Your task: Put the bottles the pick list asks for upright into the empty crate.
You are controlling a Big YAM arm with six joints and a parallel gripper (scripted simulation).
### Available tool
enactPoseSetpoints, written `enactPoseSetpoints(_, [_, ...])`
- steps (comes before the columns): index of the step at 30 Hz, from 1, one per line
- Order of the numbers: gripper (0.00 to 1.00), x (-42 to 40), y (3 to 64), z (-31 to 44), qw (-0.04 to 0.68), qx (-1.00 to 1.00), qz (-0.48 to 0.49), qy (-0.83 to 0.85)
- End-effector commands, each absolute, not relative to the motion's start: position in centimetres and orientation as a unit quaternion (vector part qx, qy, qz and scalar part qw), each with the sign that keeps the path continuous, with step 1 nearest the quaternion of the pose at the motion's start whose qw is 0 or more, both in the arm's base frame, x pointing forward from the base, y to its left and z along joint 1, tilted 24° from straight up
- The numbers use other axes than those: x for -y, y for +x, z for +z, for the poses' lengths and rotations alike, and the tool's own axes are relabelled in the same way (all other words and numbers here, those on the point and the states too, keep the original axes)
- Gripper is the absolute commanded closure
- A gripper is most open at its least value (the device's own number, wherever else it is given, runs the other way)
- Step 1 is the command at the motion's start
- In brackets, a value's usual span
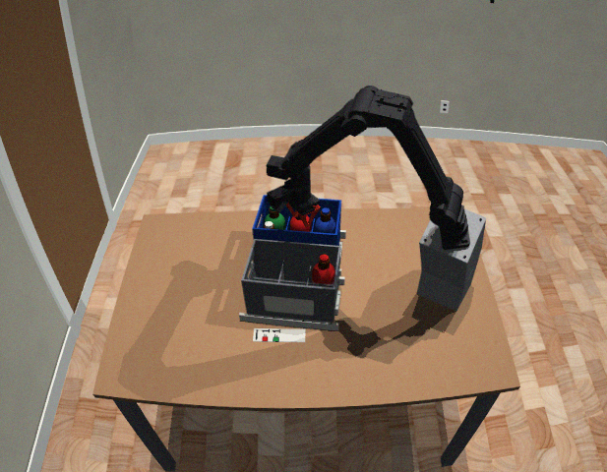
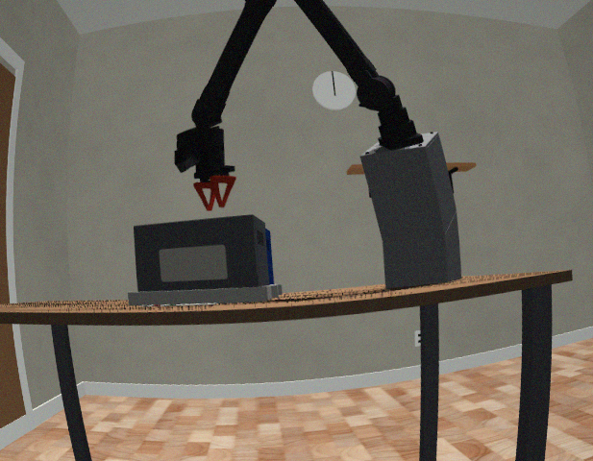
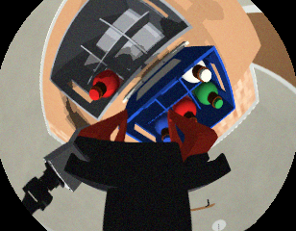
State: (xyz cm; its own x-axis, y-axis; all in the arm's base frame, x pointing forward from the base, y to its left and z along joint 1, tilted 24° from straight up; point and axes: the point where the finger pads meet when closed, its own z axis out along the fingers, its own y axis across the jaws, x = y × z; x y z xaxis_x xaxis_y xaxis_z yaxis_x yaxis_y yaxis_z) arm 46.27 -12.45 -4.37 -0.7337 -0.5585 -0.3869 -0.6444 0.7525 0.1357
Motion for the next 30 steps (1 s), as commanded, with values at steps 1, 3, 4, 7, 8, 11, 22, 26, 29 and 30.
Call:
enactPoseSetpoints(1, [0.39, 15.4, 48.2, -4.1, 0.172, -0.920, 0.124, -0.328])
enactPoseSetpoints(3, [0.39, 16.3, 48.8, -4.2, 0.172, -0.920, 0.124, -0.328])
enactPoseSetpoints(4, [0.39, 16.7, 49.1, -4.3, 0.172, -0.920, 0.123, -0.328])
enactPoseSetpoints(7, [0.39, 17.1, 49.4, -4.4, 0.173, -0.920, 0.123, -0.328])
enactPoseSetpoints(8, [0.39, 17.5, 49.6, -4.5, 0.173, -0.920, 0.123, -0.328])
enactPoseSetpoints(11, [0.39, 18.8, 50.5, -4.7, 0.173, -0.921, 0.123, -0.328])
enactPoseSetpoints(22, [0.39, 22.9, 53.2, -5.5, 0.173, -0.921, 0.122, -0.328])
enactPoseSetpoints(26, [0.39, 24.2, 54.1, -5.8, 0.173, -0.921, 0.121, -0.328])
enactPoseSetpoints(29, [0.39, 25.4, 54.9, -6.0, 0.173, -0.921, 0.121, -0.328])
enactPoseSetpoints(30, [0.39, 25.9, 55.1, -6.1, 0.173, -0.921, 0.121, -0.328])
